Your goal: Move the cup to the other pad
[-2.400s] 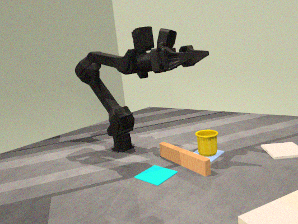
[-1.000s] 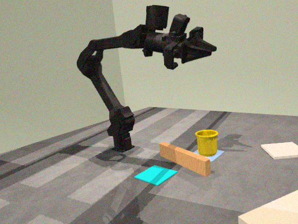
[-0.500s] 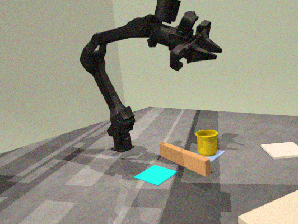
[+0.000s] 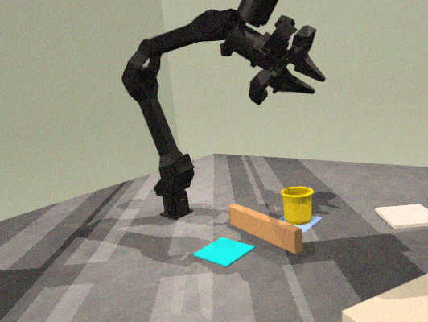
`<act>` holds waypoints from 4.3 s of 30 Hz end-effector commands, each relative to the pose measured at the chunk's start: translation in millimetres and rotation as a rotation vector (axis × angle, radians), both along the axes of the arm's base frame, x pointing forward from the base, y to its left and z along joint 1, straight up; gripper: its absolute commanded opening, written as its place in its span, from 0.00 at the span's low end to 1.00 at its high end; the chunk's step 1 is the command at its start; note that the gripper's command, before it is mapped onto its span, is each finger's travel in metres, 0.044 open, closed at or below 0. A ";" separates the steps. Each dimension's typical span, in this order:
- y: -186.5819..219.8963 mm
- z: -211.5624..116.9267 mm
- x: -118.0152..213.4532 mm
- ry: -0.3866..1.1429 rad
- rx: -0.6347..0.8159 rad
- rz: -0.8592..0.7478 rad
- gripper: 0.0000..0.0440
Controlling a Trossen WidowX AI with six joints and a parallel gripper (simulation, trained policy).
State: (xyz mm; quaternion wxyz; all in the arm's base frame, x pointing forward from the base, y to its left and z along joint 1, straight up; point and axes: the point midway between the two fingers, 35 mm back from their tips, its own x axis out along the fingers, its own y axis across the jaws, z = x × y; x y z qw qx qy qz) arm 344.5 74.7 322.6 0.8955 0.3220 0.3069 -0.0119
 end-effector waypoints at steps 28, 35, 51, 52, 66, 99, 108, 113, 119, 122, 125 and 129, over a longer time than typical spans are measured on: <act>18.7 -54.2 -9.2 0.514 0.139 -0.219 0.32; 16.2 -73.8 -14.9 0.626 0.108 -0.267 0.35; 9.0 -116.7 -33.5 0.870 0.004 -0.358 0.38; 8.5 -119.2 -34.7 0.884 -0.002 -0.364 0.38; 3.6 -155.0 -46.8 1.018 -0.070 -0.455 0.40; -1.8 -254.8 -61.5 1.136 -0.178 -0.474 0.44; -7.7 -261.0 -63.8 1.120 -0.202 -0.429 0.03; -10.8 -253.5 -65.6 1.111 -0.195 -0.425 0.00; -14.7 -240.1 -67.4 1.097 -0.171 -0.435 0.00; -17.8 -230.9 -70.2 1.091 -0.153 -0.448 0.00; -21.4 -220.4 -72.7 1.081 -0.131 -0.462 0.02; -27.3 -205.9 -74.9 1.063 -0.097 -0.487 0.04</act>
